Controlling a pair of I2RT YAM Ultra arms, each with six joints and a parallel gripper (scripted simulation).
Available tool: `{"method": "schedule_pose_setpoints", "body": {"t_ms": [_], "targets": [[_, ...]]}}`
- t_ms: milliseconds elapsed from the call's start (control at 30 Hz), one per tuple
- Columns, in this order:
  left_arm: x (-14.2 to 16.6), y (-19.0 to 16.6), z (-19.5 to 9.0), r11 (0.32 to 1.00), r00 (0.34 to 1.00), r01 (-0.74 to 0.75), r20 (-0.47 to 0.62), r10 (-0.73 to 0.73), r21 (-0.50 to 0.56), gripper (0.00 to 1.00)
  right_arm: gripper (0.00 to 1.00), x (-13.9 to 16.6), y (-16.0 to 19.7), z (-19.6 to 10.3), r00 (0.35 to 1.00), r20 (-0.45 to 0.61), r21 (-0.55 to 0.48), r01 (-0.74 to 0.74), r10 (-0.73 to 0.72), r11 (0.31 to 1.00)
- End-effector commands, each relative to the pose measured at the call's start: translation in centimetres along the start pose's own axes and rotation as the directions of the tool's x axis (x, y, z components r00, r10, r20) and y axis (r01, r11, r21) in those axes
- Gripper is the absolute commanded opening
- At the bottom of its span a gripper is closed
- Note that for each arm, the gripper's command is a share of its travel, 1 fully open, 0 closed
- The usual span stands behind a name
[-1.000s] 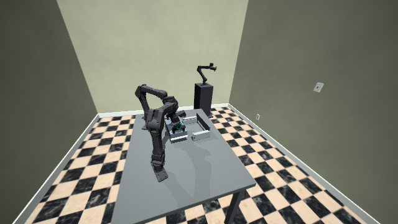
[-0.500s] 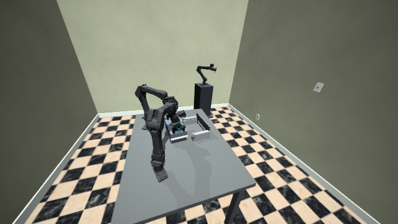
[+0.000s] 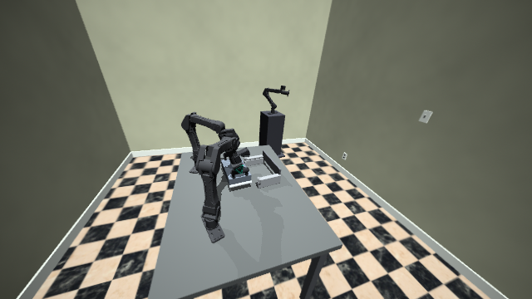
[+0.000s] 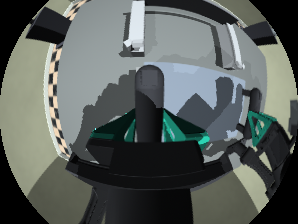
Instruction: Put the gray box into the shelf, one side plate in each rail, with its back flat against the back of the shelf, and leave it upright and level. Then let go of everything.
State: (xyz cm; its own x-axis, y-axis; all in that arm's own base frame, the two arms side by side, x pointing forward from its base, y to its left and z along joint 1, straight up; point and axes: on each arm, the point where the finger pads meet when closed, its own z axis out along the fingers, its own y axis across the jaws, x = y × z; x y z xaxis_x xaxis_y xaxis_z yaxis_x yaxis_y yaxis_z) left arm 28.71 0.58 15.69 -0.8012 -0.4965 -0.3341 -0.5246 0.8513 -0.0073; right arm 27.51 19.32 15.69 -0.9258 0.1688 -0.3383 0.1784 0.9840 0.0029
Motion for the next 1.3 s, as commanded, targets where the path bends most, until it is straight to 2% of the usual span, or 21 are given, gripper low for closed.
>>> {"method": "schedule_pose_setpoints", "body": {"t_ms": [0, 33, 67, 200, 267, 400, 467, 567, 633, 800, 867, 1067, 1133, 1200, 1267], "targets": [[-4.0, -0.5, -2.9, 0.998, 0.986, 0.026, 0.161, -0.035, 0.054, 0.15, 0.15, -3.7, 0.6, -3.2, 0.991, 0.127, -0.076, -0.044, 0.053, 0.996], [-3.9, -0.7, -1.2, 1.000, 0.993, 0.012, 0.118, -0.015, 0.024, 0.15, 0.15, -3.6, 0.5, -2.1, 0.993, 0.109, -0.046, -0.030, 0.035, 0.999], [-4.1, -0.7, -1.2, 1.000, 0.993, 0.012, 0.118, -0.015, 0.026, 0.15, 0.15, -3.5, 0.6, -1.0, 0.996, 0.088, -0.020, -0.022, 0.024, 1.000], [-5.1, -0.6, -2.2, 0.999, 0.988, 0.018, 0.151, -0.025, 0.045, 0.15, 0.15, -4.7, 0.4, -2.9, 0.991, 0.127, -0.065, -0.035, 0.043, 0.997], [-5.3, -0.7, -1.3, 0.999, 0.991, 0.015, 0.135, -0.018, 0.029, 0.15, 0.15, -4.7, 0.6, -1.2, 0.995, 0.099, -0.028, -0.024, 0.027, 0.999], [-6.0, -0.6, -1.4, 0.999, 0.990, 0.016, 0.142, -0.021, 0.036, 0.15, 0.15, -5.6, 0.5, -2.1, 0.992, 0.120, -0.057, -0.033, 0.039, 0.998], [-6.4, -0.6, -1.1, 0.999, 0.990, 0.016, 0.138, -0.020, 0.032, 0.15, 0.15, -5.9, 0.6, -1.2, 0.994, 0.104, -0.039, -0.027, 0.031, 0.999], [-6.4, -0.5, -1.6, 0.999, 0.988, 0.026, 0.149, -0.031, 0.037, 0.15, 0.15, -6.0, 0.4, -1.9, 0.992, 0.119, -0.053, -0.042, 0.048, 0.998], [-6.7, -0.6, -0.6, 1.000, 0.992, 0.018, 0.125, -0.020, 0.024, 0.15, 0.15, -6.2, 0.6, -0.5, 0.995, 0.093, -0.028, -0.029, 0.031, 0.999], [-7.7, -0.4, -1.5, 0.999, 0.987, 0.024, 0.158, -0.029, 0.038, 0.15, 0.15, -7.5, 0.3, -2.3, 0.990, 0.133, -0.069, -0.039, 0.048, 0.997], [-8.0, -0.4, -0.4, 1.000, 0.991, 0.019, 0.135, -0.022, 0.020, 0.15, 0.15, -7.5, 0.6, -0.6, 0.994, 0.107, -0.038, -0.031, 0.035, 0.999], [-9.0, -0.3, -1.0, 0.999, 0.987, 0.031, 0.158, -0.036, 0.034, 0.15, 0.15, -8.7, 0.3, -1.7, 0.989, 0.133, -0.065, -0.048, 0.056, 0.997], [-9.0, -0.3, -1.0, 0.999, 0.987, 0.031, 0.158, -0.036, 0.034, 0.15, 0.15, -8.7, 0.3, -1.7, 0.989, 0.133, -0.065, -0.048, 0.056, 0.997], [-9.2, -0.3, 0.2, 1.000, 0.991, 0.025, 0.129, -0.027, 0.016, 0.15, 0.15, -8.8, 0.5, -0.1, 0.994, 0.104, -0.038, -0.037, 0.041, 0.999], [-9.5, -0.3, -0.3, 0.999, 0.989, 0.026, 0.146, -0.030, 0.027, 0.15, 0.15, -9.2, 0.4, -0.8, 0.992, 0.120, -0.056, -0.039, 0.046, 0.998]]}}
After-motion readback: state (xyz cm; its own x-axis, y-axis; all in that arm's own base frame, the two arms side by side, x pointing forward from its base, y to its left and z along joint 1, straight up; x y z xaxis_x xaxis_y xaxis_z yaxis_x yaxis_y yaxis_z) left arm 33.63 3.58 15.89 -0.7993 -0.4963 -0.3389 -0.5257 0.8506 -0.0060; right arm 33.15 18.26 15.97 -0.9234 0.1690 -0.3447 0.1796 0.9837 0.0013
